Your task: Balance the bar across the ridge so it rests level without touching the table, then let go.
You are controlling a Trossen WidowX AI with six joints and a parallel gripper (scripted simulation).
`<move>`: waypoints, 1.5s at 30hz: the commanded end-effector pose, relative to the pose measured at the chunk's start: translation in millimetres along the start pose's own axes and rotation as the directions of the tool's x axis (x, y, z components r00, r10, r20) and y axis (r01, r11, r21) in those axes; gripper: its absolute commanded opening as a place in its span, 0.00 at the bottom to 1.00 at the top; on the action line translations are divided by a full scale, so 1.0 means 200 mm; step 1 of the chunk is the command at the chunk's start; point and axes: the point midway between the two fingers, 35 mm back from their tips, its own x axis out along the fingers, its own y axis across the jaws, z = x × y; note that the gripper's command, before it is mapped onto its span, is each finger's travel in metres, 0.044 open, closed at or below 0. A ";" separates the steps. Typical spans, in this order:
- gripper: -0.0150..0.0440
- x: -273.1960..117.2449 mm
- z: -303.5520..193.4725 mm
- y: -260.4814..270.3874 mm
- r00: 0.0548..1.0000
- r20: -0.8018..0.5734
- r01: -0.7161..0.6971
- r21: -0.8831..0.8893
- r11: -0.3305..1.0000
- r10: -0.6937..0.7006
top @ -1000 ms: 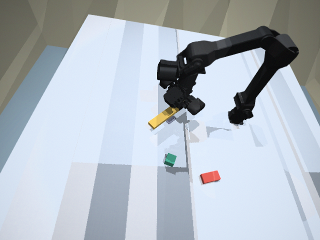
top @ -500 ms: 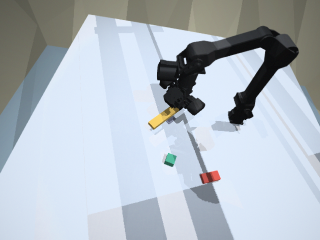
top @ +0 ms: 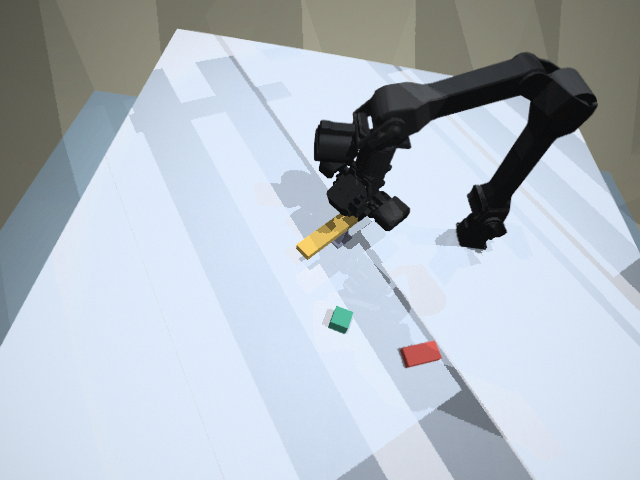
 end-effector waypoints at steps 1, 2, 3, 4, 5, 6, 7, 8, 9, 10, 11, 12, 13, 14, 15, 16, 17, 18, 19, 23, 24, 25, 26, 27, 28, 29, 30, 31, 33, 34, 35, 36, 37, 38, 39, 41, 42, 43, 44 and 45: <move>0.25 0.00 0.00 0.00 1.000 0.004 -0.003 -0.003 1.000 0.003; 0.25 0.00 0.00 0.00 1.000 0.004 -0.003 -0.003 1.000 0.003; 0.25 0.00 0.00 0.00 1.000 0.004 -0.003 -0.003 1.000 0.003; 0.25 0.00 0.00 0.00 1.000 0.004 -0.003 -0.003 1.000 0.003; 0.25 0.00 0.00 0.00 1.000 0.004 -0.003 -0.003 1.000 0.003; 0.25 0.01 0.00 0.00 1.000 0.004 -0.003 -0.003 1.000 0.003; 0.25 0.01 0.00 0.00 1.000 0.004 -0.003 -0.003 1.000 0.003; 0.25 0.01 0.00 0.00 1.000 0.004 -0.003 -0.003 1.000 0.003; 0.25 0.01 0.00 0.00 1.000 0.004 -0.003 -0.003 1.000 0.003; 0.25 0.01 0.00 0.00 1.000 0.004 -0.003 -0.003 1.000 0.003; 0.25 0.01 0.00 0.00 1.000 0.004 -0.003 -0.003 1.000 0.003; 0.25 0.01 0.00 0.00 1.000 0.004 -0.003 -0.003 1.000 0.003; 0.25 0.01 0.00 0.00 1.000 0.004 -0.003 -0.003 1.000 0.003; 0.25 0.01 0.00 0.00 1.000 0.004 -0.003 -0.003 1.000 0.003; 0.25 0.01 0.00 0.00 1.000 0.004 -0.003 -0.003 1.000 0.003; 0.25 0.01 0.00 0.00 1.000 0.004 -0.003 -0.003 1.000 0.003; 0.25 0.01 0.00 0.00 1.000 0.004 -0.003 -0.003 1.000 0.003; 0.25 0.01 0.00 0.00 1.000 0.004 -0.003 -0.003 1.000 0.003; 0.25 0.01 0.00 0.00 1.000 0.004 -0.003 -0.003 1.000 0.003; 0.25 0.01 0.00 0.00 1.000 0.004 -0.003 -0.003 1.000 0.003; 0.25 0.01 0.00 0.00 1.000 0.004 -0.003 -0.003 1.000 0.003; 0.25 0.01 0.00 0.00 1.000 0.004 -0.003 -0.003 1.000 0.003; 0.25 0.01 0.00 0.00 1.000 0.004 -0.003 -0.003 1.000 0.003; 0.25 0.01 0.00 0.00 1.000 0.004 -0.003 -0.003 1.000 0.003; 0.25 0.01 0.00 0.00 1.000 0.004 -0.003 -0.003 1.000 0.003; 0.25 0.01 0.00 0.00 1.000 0.004 -0.003 -0.003 1.000 0.003; 0.25 0.02 0.00 0.00 1.000 0.004 -0.003 -0.003 1.000 0.003; 0.25 0.02 0.00 0.00 1.000 0.004 -0.003 -0.003 1.000 0.003; 0.25 0.02 0.00 0.00 1.000 0.004 -0.003 -0.003 1.000 0.003; 0.25 0.02 0.00 0.00 1.000 0.004 -0.003 -0.003 1.000 0.003; 0.25 0.02 0.00 0.00 1.000 0.004 -0.003 -0.003 1.000 0.003; 0.25 0.02 0.00 0.00 1.000 0.004 -0.003 -0.003 1.000 0.003; 0.25 0.02 0.00 0.00 1.000 0.004 -0.003 -0.003 1.000 0.003; 0.25 0.02 0.00 0.00 1.000 0.004 -0.003 -0.003 1.000 0.003; 0.25 0.02 0.00 0.00 1.000 0.004 -0.003 -0.003 1.000 0.003; 0.25 0.02 0.00 0.00 1.000 0.004 -0.003 -0.003 1.000 0.003; 0.25 0.02 0.00 0.00 1.000 0.004 -0.003 -0.003 1.000 0.003; 0.25 0.02 0.00 0.00 1.000 0.004 -0.003 -0.003 1.000 0.003; 0.25 0.02 0.00 0.00 1.000 0.004 -0.003 -0.003 1.000 0.003; 0.25 0.02 0.00 0.00 1.000 0.004 -0.003 -0.003 1.000 0.003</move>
